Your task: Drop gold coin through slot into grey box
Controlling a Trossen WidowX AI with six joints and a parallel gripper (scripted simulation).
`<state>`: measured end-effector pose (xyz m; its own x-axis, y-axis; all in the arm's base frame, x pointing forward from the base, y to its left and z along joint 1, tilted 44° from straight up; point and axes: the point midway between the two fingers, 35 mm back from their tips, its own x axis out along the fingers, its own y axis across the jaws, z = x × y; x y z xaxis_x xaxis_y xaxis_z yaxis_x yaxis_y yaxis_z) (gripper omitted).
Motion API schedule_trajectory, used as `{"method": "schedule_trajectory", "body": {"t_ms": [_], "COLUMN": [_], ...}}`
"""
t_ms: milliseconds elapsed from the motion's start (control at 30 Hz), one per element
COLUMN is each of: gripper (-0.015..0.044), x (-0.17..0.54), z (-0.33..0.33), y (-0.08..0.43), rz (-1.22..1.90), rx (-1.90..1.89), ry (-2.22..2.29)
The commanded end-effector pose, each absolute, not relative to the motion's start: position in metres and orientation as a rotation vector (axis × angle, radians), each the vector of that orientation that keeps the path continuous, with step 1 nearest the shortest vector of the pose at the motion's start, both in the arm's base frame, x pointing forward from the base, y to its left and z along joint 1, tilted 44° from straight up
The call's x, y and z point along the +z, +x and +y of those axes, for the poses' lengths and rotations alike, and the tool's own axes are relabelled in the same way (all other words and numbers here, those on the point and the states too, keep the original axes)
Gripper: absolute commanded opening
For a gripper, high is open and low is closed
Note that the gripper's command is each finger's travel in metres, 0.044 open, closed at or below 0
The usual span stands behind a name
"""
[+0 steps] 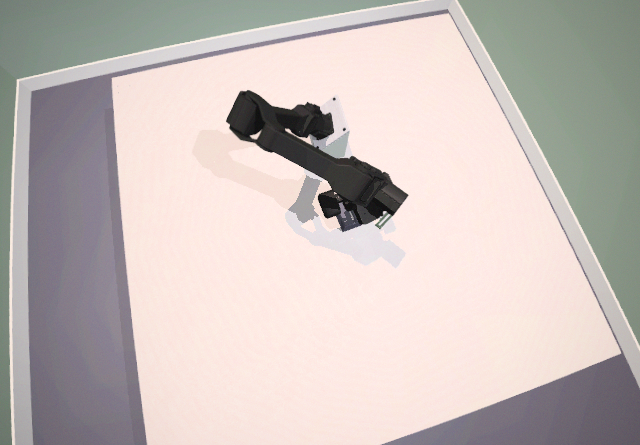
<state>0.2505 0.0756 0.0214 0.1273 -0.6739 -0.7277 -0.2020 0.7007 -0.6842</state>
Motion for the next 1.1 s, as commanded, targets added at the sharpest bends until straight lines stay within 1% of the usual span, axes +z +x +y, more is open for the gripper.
{"method": "schedule_trajectory", "body": {"t_ms": [0,1067], "gripper": [0.0,0.0], "x": [0.021,0.02], "z": [0.075,0.068], "y": [0.25,0.245], "rz": [1.438,1.441], "rx": [-0.399,-0.388], "ry": [-0.781,-0.79]}}
